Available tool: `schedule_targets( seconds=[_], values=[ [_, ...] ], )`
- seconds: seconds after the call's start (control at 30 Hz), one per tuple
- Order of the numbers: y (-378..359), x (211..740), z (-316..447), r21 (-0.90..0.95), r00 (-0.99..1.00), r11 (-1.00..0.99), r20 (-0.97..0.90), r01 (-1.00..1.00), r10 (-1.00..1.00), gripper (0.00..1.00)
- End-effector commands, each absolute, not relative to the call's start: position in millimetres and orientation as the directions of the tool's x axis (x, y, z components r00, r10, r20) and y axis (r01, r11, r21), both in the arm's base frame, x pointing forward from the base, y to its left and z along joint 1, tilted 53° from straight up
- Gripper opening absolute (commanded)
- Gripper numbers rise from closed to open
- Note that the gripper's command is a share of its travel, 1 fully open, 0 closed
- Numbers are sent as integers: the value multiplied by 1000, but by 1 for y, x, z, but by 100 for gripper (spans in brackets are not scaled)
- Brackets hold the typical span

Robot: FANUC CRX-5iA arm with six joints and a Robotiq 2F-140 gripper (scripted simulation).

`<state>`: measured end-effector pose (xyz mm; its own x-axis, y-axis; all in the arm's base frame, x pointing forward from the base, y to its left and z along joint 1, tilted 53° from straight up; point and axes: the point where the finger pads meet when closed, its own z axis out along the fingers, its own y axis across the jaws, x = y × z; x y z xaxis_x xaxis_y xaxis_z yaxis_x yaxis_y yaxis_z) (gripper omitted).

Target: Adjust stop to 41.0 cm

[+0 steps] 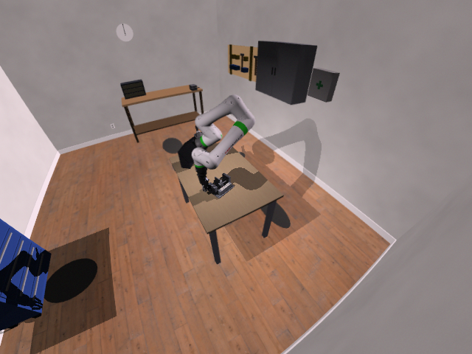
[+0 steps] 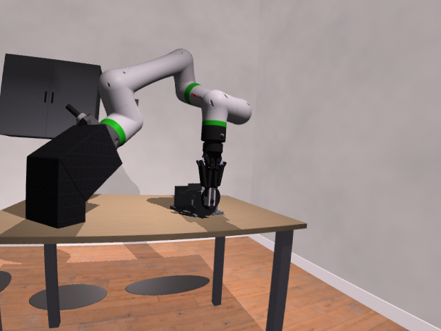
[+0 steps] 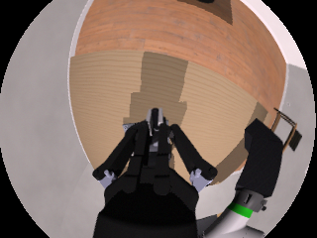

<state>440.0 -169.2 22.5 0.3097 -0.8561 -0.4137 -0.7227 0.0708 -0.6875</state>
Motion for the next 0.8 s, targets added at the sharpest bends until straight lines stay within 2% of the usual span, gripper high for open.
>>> schedule_targets(
  seconds=[0.0,0.77],
  values=[
    [-166,445,20,-688,310,71,-413,-722,-856,4],
    [-157,472,20,-688,310,71,-413,-722,-856,4]
  ],
)
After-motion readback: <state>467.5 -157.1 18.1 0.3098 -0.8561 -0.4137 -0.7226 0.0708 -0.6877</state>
